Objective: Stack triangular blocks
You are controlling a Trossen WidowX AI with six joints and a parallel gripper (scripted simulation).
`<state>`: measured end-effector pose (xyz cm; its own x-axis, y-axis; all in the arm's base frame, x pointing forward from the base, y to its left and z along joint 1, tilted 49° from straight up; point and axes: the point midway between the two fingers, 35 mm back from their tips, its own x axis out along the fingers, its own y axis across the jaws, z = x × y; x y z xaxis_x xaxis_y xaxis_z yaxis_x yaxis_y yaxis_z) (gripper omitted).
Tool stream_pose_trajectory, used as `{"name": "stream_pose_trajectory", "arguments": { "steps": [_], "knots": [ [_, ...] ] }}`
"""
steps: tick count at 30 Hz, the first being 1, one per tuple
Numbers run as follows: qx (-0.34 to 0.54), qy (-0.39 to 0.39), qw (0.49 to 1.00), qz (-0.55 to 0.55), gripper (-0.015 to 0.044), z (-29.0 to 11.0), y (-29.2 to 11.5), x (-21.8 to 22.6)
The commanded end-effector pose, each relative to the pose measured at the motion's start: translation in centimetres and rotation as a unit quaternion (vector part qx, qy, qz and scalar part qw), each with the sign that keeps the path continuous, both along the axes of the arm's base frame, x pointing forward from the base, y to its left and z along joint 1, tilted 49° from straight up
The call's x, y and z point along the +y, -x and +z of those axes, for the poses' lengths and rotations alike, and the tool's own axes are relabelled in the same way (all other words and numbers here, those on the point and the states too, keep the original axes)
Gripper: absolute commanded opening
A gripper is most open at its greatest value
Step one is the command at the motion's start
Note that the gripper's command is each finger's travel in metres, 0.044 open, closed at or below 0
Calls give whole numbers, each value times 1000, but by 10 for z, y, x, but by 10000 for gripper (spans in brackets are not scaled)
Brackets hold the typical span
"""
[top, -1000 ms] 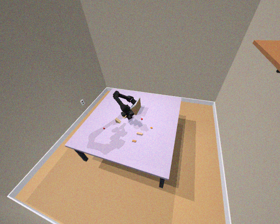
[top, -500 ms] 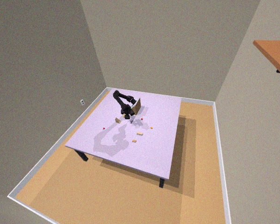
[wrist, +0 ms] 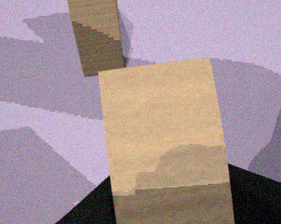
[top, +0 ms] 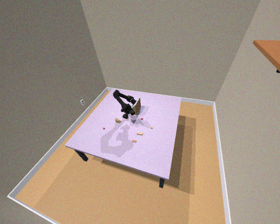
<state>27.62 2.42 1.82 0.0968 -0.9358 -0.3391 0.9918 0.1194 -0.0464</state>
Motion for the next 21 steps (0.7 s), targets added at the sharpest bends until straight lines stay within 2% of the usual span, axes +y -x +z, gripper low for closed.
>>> {"name": "stream_pose_trajectory", "arguments": {
  "steps": [1, 21],
  "knots": [
    [-15, 2, 1000, -1, 0, 0, 1, -1],
    [-18, -14, 1000, 19, 0, 79, -35, 5]
  ]
}}
